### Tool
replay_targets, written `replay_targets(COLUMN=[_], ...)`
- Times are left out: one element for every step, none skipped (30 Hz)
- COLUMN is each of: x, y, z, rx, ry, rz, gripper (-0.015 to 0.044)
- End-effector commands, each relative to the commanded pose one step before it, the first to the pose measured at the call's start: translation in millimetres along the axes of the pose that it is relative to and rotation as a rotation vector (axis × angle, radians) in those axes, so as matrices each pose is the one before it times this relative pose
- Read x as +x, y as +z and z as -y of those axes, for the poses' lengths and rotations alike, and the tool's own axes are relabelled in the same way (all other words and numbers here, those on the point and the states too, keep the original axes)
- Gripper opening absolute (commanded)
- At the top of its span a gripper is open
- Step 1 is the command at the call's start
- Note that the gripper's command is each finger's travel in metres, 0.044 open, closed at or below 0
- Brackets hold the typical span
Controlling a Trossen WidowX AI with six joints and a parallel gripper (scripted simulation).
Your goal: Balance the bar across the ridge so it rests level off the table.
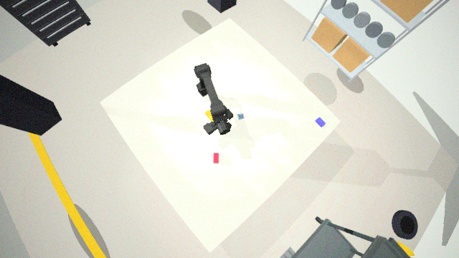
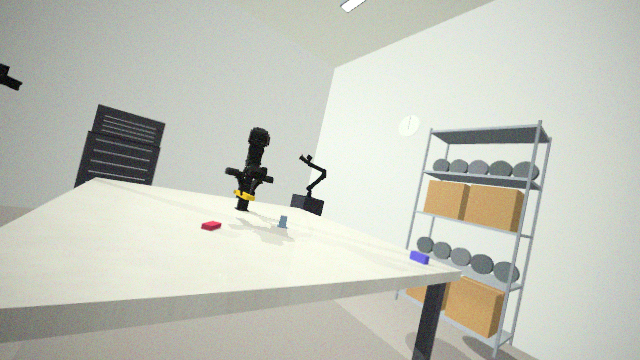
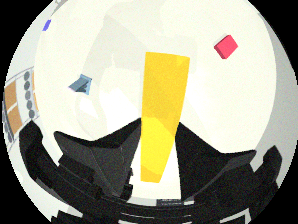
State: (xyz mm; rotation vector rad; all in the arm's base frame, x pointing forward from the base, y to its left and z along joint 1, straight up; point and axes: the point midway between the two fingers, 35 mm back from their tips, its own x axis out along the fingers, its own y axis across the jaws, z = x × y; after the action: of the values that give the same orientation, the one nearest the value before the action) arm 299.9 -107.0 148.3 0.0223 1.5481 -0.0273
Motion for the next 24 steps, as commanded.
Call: replay_targets(x=[-1.82,-0.07,-0.07,-0.07,-0.07,-0.06,-0.06,-0.06,-0.06,-0.05,-0.05,-0.05,-0.05,-0.04,-0.04,-0.04,-0.04,-0.03,-0.03,-0.03,-0.03,-0.02,-0.02,-0.02], y=[7.46,1.61,1.54,1.48,1.42,1.36,1.3,1.23,1.17,1.11,1.04,0.98,0.91,0.84,0.78,0.71,0.65,0.57,0.5,0.44,0.37,0.3,0.23,0.16], z=[-11.09,-3.26,-3.28,-3.32,-3.35,-3.38,-3.42,-3.43,-3.46,-3.49,-3.52,-3.54,-3.54,-3.57,-3.59,-3.61,-3.64,-3.62,-3.65,-3.66,-3.68,-3.69,-3.8,-3.82], rx=[0.0281,0.0071,0.0071,0.0071,0.0071,0.0071,0.0071,0.0071,0.0071,0.0071,0.0071,0.0071,0.0071,0.0071,0.0071,0.0071,0.0071,0.0071,0.0071,0.0071,0.0071,0.0071,0.0074,0.0074], ry=[-0.0043,0.00027,0.00027,0.00028,0.00028,0.00028,0.00028,0.00028,0.00029,0.00029,0.00029,0.00029,0.00029,0.0003,0.0003,0.0003,0.0003,0.0003,0.0003,0.0003,0.0003,0.0003,0.00031,0.00031], rz=[0.00322,0.00013,0.00012,0.00012,0.00011,0.00011,0.0001,0.00009,0.00009,0.00008,0.00008,0.00007,0.00007,0.00006,0.00006,0.00005,0.00005,0.00004,0.00003,0.00003,0.00002,0.00002,0.00001,0.00001], gripper=[0.0,0.0,0.0,0.0,0.0,0.0,0.0,0.0,0.0,0.0,0.0,0.0,0.0,0.0,0.0,0.0,0.0,0.0,0.0,0.0,0.0,0.0,0.0,0.0])
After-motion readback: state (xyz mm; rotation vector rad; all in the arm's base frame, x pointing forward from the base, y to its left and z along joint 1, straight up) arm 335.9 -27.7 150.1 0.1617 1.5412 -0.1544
